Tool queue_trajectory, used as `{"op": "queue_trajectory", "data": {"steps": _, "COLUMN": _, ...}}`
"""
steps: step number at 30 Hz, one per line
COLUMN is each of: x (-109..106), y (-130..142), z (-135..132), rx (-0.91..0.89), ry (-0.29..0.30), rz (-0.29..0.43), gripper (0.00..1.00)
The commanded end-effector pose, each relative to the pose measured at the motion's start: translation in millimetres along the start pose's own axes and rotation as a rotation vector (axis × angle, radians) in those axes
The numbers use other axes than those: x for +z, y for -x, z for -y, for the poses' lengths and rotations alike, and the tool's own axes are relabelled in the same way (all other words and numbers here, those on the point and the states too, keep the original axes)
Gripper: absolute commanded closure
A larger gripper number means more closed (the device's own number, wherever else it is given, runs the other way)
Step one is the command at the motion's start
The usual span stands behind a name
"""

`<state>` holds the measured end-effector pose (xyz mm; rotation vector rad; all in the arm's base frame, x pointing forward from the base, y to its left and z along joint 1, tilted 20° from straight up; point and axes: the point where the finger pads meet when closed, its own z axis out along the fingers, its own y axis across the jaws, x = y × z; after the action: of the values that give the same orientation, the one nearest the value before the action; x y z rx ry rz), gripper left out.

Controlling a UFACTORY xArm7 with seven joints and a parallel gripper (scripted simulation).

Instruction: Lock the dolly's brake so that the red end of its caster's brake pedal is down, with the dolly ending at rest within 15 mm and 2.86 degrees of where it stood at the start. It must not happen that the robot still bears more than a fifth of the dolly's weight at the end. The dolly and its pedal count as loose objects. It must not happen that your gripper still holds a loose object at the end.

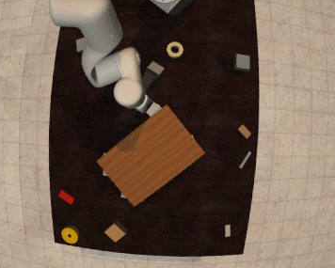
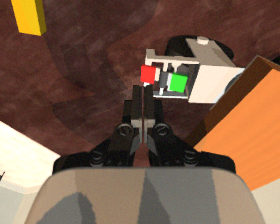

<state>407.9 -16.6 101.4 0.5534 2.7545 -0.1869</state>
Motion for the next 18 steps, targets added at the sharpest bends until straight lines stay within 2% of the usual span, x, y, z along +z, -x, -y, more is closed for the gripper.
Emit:
{"op": "queue_trajectory", "data": {"steps": 1, "x": -17.6, "y": 1.2, "z": -0.2, "rx": 0.0, "ry": 0.001, "rz": 0.001, "gripper": 1.0}}
{"op": "queue_trajectory", "data": {"steps": 9, "x": -47.7, "y": 1.2, "z": -0.2, "rx": 0.0, "ry": 0.001, "rz": 0.001, "gripper": 1.0}}
{"op": "queue_trajectory", "data": {"steps": 18, "x": -50.8, "y": 1.2, "z": -0.1, "rx": 0.0, "ry": 0.001, "rz": 0.001, "gripper": 1.0}}
